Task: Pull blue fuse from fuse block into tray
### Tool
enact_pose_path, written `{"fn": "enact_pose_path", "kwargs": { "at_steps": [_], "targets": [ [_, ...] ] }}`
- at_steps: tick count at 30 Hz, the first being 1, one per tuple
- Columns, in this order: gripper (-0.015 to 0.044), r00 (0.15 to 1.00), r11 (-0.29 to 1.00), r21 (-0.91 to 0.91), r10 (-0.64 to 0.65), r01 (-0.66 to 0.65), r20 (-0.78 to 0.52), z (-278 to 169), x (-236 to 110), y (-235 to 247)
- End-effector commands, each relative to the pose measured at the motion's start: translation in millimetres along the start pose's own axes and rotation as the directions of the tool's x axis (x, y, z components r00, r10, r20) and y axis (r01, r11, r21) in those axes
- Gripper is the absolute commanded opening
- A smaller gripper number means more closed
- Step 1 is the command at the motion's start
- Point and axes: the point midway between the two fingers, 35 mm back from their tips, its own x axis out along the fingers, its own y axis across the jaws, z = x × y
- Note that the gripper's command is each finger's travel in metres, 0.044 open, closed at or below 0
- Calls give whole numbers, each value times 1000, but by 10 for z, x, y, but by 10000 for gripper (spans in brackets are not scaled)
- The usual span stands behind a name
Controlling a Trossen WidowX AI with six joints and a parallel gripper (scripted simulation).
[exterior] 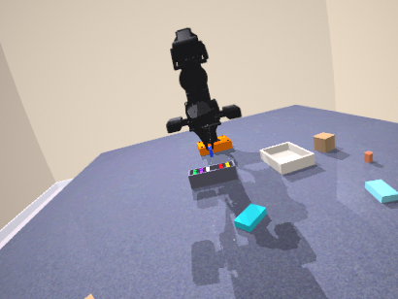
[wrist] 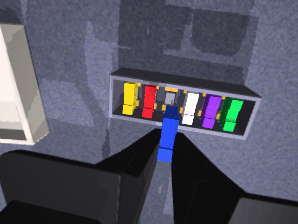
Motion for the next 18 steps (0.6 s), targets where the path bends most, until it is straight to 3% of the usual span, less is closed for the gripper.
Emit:
{"fn": "enact_pose_path", "kwargs": {
  "at_steps": [1,18],
  "targets": [
    [0,1000,1000,-2,2,-2,3,13,-25,40],
    [0,1000,1000,-3,12,-12,6,72,-52,1040]
  ]
}}
